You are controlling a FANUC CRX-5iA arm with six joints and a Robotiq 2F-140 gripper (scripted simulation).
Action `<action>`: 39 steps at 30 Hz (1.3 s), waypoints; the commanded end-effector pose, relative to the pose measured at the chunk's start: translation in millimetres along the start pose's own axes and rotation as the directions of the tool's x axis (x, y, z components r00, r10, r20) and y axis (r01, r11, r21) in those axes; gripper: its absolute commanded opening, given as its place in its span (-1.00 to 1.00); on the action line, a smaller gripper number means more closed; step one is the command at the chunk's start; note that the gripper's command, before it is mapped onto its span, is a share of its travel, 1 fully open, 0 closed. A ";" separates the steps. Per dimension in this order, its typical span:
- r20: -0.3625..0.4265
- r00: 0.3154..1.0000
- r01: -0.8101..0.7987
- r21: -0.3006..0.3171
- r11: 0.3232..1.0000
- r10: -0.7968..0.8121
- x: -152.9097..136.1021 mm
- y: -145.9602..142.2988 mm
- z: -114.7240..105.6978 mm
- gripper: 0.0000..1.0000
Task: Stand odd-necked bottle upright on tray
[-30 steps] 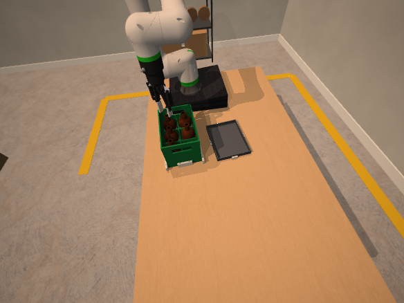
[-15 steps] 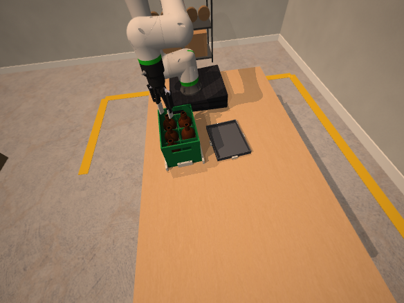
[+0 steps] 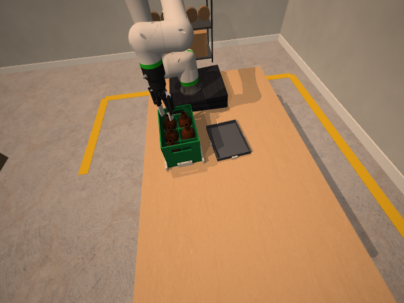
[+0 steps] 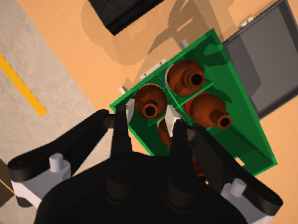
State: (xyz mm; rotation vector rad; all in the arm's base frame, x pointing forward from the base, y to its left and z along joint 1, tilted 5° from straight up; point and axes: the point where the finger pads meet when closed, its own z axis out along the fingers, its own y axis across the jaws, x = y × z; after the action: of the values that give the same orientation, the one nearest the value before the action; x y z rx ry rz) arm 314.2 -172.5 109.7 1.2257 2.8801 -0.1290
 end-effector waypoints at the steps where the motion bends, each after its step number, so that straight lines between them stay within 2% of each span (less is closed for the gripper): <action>1: 0.001 1.000 0.000 0.000 1.000 0.000 -0.5 0.2 2.9 -0.12; 39: 0.001 1.000 0.000 0.000 1.000 0.000 -0.5 0.2 9.4 -0.12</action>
State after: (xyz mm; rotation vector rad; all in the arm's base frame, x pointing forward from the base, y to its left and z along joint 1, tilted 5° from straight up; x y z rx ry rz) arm 314.0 -173.3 99.8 1.2257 2.8801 -0.1290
